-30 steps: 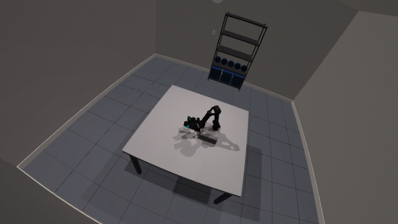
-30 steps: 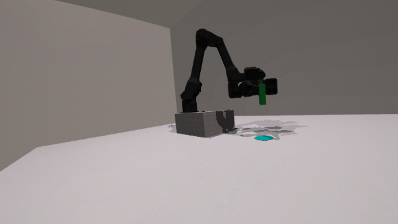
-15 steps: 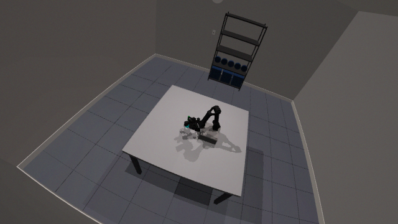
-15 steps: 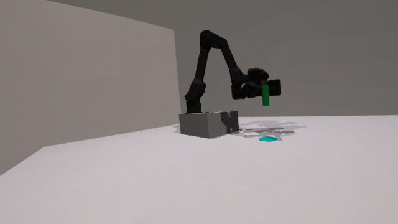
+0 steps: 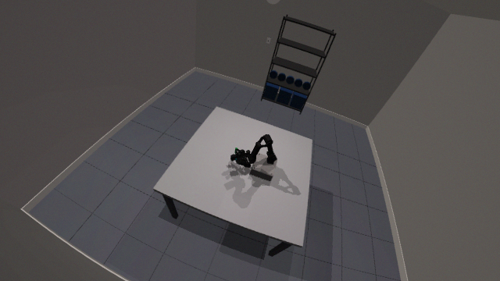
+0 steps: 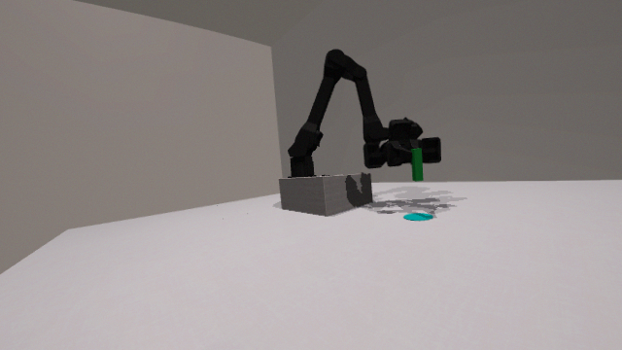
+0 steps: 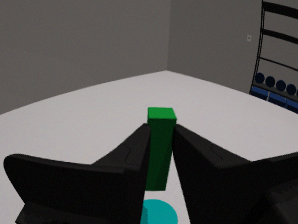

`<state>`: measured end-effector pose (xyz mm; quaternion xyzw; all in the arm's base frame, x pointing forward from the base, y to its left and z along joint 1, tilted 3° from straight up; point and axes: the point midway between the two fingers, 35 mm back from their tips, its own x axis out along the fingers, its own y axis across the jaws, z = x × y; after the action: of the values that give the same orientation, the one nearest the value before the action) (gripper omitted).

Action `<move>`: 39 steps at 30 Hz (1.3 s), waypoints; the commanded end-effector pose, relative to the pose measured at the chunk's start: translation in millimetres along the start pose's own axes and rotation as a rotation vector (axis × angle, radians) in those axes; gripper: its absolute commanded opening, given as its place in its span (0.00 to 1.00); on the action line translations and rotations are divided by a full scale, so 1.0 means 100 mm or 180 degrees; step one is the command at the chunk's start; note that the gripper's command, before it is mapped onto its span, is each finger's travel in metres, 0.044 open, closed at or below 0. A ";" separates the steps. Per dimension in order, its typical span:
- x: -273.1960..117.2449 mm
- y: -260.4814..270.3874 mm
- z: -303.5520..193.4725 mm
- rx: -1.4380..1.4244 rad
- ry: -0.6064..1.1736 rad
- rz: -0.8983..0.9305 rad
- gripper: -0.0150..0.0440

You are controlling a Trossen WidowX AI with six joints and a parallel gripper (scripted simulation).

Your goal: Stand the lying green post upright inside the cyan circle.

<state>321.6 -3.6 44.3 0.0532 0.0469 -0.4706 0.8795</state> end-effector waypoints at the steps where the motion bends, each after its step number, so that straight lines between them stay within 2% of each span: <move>1: 0.01 0.01 -0.12 0.0010 -0.0009 -0.0008 0.29; 24: 0.07 -0.04 -0.73 -0.0013 0.0002 -0.0002 0.29; 36: 0.07 -0.04 -0.75 -0.0016 0.0004 -0.0001 0.29; 39: 0.07 -0.04 -0.75 -0.0016 0.0004 -0.0001 0.43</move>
<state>319.3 -1.9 -30.5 0.0497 0.0494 -0.4707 0.8795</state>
